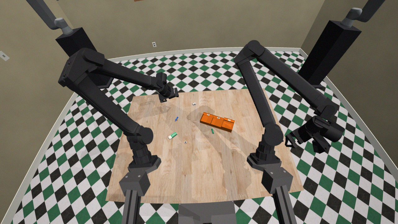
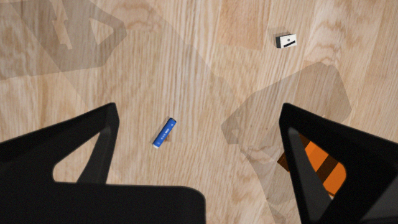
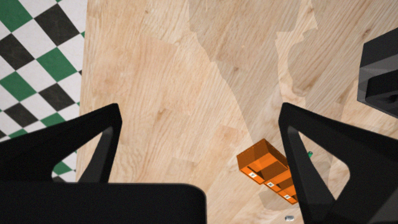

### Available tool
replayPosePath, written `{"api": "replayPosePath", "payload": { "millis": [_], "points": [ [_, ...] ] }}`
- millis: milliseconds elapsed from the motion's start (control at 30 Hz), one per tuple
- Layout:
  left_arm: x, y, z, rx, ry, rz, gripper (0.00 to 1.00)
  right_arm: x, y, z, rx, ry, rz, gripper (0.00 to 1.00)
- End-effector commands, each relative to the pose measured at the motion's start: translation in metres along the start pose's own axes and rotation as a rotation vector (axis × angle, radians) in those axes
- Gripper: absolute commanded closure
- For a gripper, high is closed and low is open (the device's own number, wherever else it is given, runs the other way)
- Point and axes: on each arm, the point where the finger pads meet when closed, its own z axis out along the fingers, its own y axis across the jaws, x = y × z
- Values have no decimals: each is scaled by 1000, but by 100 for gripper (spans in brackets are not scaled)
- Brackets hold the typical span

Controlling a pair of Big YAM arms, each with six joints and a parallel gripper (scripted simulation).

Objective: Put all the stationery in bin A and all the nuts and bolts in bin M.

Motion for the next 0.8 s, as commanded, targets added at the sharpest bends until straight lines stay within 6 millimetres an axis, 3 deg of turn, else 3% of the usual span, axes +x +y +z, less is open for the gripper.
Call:
{"api": "replayPosePath", "payload": {
  "millis": [0, 67, 100, 167, 200, 233, 267, 333, 367, 400, 433, 467, 500, 533, 633, 733, 767],
  "points": [
    [31, -18, 10, 2, 75, -51, 0, -5, 12, -12, -16, -15, 10, 0],
    [31, -18, 10, 2, 75, -51, 0, -5, 12, -12, -16, -15, 10, 0],
    [14, -30, 9, 9, 87, -70, 0, -5, 12, -12, -16, -15, 10, 0],
    [28, -40, 10, 7, 113, -76, 0, -5, 12, -12, -16, -15, 10, 0],
    [49, -41, 11, -2, 134, -69, 0, -5, 12, -12, -16, -15, 10, 0],
    [57, -42, 12, 0, 131, -70, 0, -5, 12, -12, -16, -15, 10, 0],
    [45, -53, 10, -4, 163, -80, 0, -5, 12, -12, -16, -15, 10, 0],
    [60, -63, 10, -8, 181, -81, 0, -5, 12, -12, -16, -15, 10, 0],
    [88, -60, 9, -23, 213, -68, 0, -5, 12, -12, -16, -15, 10, 0],
    [74, -73, 8, -24, 229, -78, 0, -5, 12, -12, -16, -15, 10, 0],
    [81, -78, 7, -28, 241, -78, 0, -5, 12, -12, -16, -15, 10, 0],
    [91, -81, 6, -29, 244, -76, 0, -5, 12, -12, -16, -15, 10, 0],
    [115, -77, 4, -44, 270, -63, 0, -5, 12, -12, -16, -15, 10, 0],
    [103, -91, 3, -49, 286, -67, 0, -5, 12, -12, -16, -15, 10, 0],
    [110, -95, 1, -51, 291, -65, 0, -5, 12, -12, -16, -15, 10, 0],
    [131, -108, -6, -77, 330, -45, 0, -5, 12, -12, -16, -15, 10, 0],
    [156, -102, -10, -95, 356, -27, 0, -5, 12, -12, -16, -15, 10, 0]
  ]
}}
